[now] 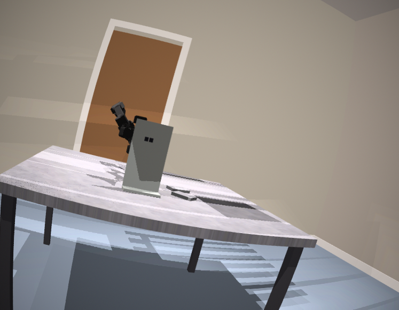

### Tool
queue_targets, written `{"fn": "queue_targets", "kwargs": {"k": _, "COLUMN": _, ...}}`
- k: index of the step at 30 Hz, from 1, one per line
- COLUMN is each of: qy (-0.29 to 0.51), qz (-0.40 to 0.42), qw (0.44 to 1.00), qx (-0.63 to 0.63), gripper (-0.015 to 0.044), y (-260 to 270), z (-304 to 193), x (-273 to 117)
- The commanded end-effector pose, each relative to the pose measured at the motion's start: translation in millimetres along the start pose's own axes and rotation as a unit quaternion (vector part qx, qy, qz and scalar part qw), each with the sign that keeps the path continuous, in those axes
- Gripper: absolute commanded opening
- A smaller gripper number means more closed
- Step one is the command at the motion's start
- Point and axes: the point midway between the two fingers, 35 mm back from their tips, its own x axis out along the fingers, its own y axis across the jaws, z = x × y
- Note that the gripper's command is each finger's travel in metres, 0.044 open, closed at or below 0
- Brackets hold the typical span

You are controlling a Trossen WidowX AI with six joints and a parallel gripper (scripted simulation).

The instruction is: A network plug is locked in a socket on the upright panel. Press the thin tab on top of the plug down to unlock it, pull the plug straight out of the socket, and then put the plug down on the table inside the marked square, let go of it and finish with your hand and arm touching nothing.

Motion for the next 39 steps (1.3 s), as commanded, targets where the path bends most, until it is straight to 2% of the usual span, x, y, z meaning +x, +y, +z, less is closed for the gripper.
{"fn": "queue_targets", "kwargs": {"k": 1, "qy": -0.002, "qz": -0.001, "qw": 1.000, "qx": 0.001, "gripper": 0.0000, "y": 7, "z": -1, "x": -1}}
{"fn": "queue_targets", "kwargs": {"k": 26, "qy": 0.001, "qz": -0.002, "qw": 1.000, "qx": 0.003, "gripper": 0.0000, "y": 57, "z": -23, "x": -17}}
{"fn": "queue_targets", "kwargs": {"k": 39, "qy": -0.028, "qz": -0.153, "qw": 0.984, "qx": 0.084, "gripper": 0.0000, "y": -2, "z": -37, "x": -3}}
